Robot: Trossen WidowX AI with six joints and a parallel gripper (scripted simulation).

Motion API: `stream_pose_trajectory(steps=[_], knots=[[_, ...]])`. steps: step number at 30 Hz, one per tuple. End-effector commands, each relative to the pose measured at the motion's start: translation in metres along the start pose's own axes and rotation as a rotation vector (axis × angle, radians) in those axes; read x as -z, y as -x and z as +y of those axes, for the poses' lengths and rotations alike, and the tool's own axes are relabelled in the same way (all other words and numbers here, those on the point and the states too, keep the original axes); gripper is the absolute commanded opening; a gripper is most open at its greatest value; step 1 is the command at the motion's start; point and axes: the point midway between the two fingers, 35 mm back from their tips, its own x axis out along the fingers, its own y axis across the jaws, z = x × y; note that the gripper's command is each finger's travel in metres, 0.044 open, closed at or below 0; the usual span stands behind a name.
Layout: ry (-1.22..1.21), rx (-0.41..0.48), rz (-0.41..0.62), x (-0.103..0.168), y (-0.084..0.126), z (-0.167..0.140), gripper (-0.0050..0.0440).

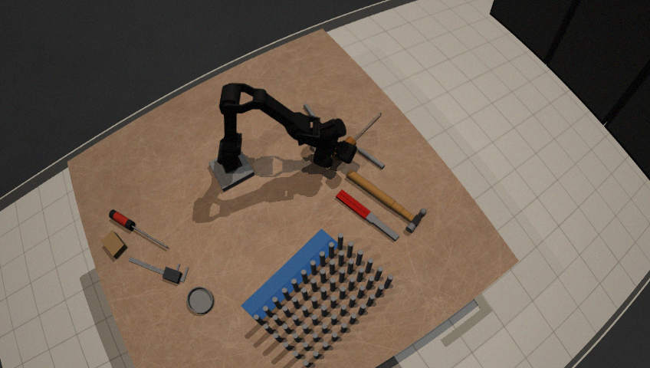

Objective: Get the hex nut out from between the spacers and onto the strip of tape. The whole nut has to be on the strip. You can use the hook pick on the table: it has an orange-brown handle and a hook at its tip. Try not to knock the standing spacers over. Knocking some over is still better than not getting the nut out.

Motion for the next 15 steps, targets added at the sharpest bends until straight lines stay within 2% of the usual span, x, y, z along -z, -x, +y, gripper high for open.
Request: stream_pose_trajectory(steps=[1, 2, 3, 13, 15], knots=[[0.011, -0.009, 0.015, 0.0023, -0.0002, 0.0012, -0.005], [0.011, -0.009, 0.014, 0.0019, -0.0006, 0.001, -0.005], [0.012, -0.024, 0.026, 0.0091, 0.0049, 0.0065, 0.0024], [0.012, -0.024, 0.026, 0.0091, 0.0049, 0.0065, 0.0264], [0.012, -0.024, 0.026, 0.0091, 0.0049, 0.0065, 0.028]])
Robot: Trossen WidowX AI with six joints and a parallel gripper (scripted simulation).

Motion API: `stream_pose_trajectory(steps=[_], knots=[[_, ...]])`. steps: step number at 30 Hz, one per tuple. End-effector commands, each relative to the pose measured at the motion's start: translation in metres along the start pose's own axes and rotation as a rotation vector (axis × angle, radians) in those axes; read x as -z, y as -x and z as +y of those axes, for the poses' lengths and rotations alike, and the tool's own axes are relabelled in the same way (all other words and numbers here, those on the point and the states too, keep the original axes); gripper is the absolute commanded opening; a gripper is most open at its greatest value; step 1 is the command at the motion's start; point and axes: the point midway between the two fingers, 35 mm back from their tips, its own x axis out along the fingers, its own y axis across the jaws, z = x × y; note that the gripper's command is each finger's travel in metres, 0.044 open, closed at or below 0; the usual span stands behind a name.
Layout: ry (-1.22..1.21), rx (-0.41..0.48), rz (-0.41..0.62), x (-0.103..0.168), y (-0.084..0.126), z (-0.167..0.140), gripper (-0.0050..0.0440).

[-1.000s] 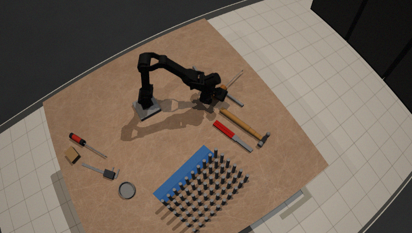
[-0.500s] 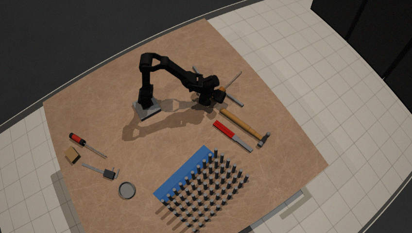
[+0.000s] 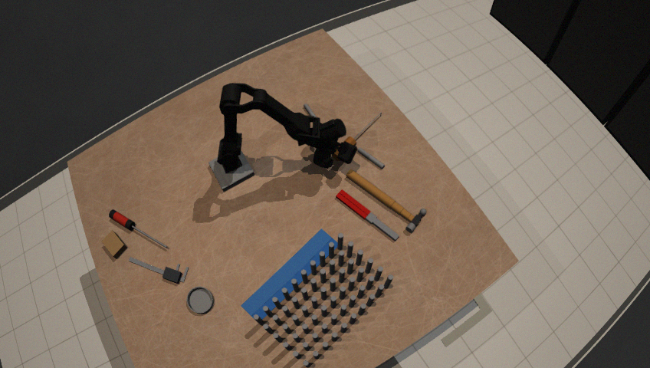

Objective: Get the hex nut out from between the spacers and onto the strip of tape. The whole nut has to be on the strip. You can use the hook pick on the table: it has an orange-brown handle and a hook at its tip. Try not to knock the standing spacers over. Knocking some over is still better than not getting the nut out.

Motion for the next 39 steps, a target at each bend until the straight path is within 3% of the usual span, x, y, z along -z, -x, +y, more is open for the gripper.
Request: stream_pose_trajectory(steps=[1, 18, 39], knots=[[0.011, -0.022, 0.023, 0.01, 0.006, 0.007, 0.028], [0.014, -0.026, 0.027, 0.01, 0.014, 0.008, 0.028], [0.015, -0.025, 0.026, 0.009, 0.045, 0.007, 0.028]])
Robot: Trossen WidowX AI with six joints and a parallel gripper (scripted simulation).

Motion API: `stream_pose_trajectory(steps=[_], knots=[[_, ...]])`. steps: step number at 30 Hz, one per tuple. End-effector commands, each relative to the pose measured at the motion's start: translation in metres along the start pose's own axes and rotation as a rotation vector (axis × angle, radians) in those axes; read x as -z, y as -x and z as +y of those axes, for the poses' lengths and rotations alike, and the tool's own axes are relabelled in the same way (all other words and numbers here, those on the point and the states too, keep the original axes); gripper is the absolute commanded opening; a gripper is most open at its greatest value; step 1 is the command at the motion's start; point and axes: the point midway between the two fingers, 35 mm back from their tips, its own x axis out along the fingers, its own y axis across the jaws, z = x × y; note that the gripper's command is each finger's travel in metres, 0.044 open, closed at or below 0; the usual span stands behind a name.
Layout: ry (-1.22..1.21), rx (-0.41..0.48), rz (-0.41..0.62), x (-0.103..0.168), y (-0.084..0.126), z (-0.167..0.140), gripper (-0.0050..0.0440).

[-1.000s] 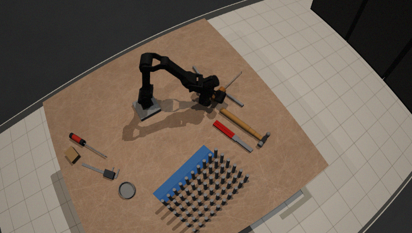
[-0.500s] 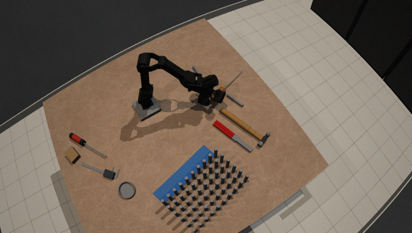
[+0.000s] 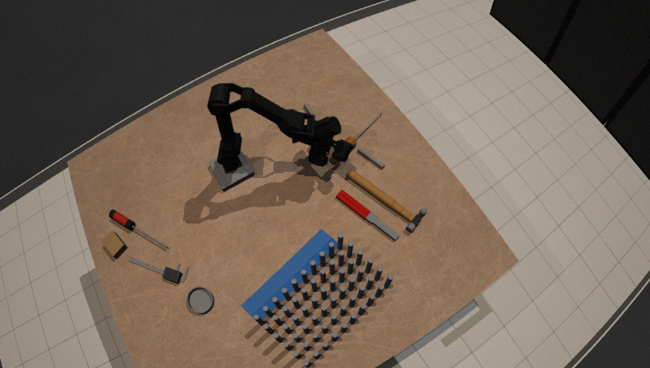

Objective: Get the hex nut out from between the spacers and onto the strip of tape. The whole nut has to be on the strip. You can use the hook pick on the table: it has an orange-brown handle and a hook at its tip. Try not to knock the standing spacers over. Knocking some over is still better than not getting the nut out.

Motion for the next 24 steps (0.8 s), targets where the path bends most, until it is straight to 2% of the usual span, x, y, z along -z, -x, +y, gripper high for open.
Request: stream_pose_trajectory(steps=[1, 8, 14, 16, 20, 24], knots=[[0.014, -0.019, 0.024, 0.007, 0.013, 0.004, 0.028], [0.015, -0.013, 0.022, 0.005, 0.019, 0.001, 0.028], [0.018, -0.032, 0.035, 0.025, 0.03, 0.015, 0.028], [0.017, -0.035, 0.034, 0.039, 0.042, 0.024, 0.028], [0.02, -0.045, 0.044, 0.076, 0.078, 0.044, 0.028], [0.013, -0.027, 0.028, 0.093, 0.102, 0.048, 0.028]])
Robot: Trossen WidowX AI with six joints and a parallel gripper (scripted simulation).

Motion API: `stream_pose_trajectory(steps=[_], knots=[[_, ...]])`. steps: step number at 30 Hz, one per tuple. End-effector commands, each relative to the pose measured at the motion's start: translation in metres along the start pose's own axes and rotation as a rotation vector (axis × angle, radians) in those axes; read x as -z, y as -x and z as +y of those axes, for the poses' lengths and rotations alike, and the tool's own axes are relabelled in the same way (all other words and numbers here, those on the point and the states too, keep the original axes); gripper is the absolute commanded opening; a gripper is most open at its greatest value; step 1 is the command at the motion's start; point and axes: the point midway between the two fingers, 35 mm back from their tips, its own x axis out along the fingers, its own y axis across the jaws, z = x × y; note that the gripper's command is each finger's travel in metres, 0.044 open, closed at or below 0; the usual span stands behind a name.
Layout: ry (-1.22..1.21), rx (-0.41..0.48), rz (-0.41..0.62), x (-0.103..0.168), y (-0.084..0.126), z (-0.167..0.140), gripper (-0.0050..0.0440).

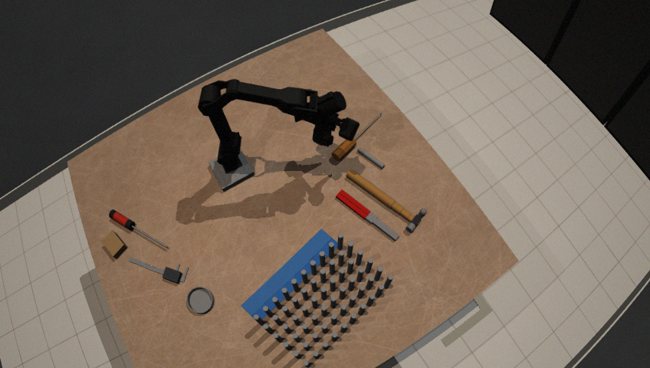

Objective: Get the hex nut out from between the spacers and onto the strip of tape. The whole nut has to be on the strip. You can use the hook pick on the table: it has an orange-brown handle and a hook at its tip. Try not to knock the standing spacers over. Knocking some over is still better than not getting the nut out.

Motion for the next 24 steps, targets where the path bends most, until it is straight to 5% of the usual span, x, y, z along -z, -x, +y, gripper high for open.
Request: stream_pose_trajectory(steps=[1, 6, 11, 24], knots=[[0.005, -0.007, 0.003, 0.0259, 0.03, 0.0111, 0.028], [0.006, -0.007, 0.003, 0.0307, 0.0371, 0.0123, 0.028], [0.005, -0.008, 0.003, 0.03, 0.0373, 0.0131, 0.04], [0.004, 0.001, -0.002, 0.0271, 0.0348, 0.0103, 0.04]])
